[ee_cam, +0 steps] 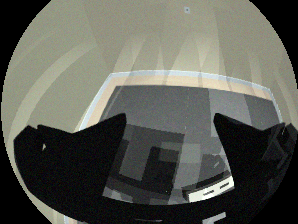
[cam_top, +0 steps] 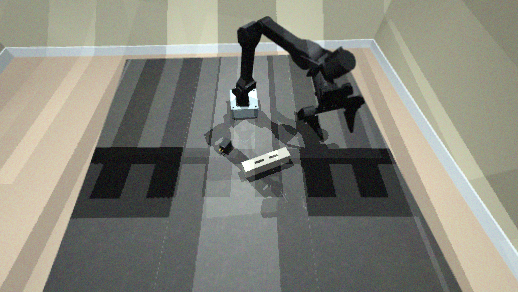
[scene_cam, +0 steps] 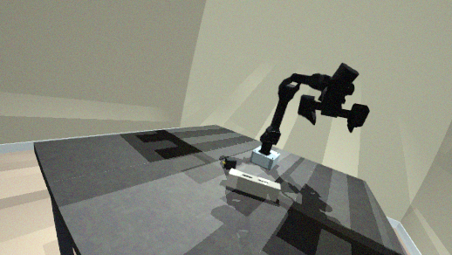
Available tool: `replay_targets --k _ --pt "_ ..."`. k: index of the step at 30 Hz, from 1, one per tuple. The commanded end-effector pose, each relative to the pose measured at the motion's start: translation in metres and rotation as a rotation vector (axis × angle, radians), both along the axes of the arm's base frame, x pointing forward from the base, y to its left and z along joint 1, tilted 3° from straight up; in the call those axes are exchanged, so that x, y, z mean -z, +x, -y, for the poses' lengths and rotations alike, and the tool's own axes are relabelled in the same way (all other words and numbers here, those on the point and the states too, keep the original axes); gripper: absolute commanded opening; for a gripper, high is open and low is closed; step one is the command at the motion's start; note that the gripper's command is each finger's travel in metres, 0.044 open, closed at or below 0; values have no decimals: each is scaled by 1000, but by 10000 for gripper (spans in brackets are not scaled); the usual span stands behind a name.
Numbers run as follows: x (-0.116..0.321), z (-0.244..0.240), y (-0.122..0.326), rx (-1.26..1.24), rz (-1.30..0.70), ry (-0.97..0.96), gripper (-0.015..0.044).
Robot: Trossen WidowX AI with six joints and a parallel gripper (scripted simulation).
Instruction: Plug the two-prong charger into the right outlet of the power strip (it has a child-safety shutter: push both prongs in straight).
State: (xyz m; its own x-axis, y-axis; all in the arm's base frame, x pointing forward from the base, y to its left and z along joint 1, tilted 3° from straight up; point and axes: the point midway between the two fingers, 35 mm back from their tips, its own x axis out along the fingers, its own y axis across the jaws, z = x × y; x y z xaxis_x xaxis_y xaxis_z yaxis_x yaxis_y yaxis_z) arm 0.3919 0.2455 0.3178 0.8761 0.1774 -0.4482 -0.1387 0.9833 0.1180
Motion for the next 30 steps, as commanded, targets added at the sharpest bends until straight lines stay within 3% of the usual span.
replay_targets --k 1,30 --pt "19 22 7 26 -52 -37 440" --pt "122 168 13 227 -397 -136 440"
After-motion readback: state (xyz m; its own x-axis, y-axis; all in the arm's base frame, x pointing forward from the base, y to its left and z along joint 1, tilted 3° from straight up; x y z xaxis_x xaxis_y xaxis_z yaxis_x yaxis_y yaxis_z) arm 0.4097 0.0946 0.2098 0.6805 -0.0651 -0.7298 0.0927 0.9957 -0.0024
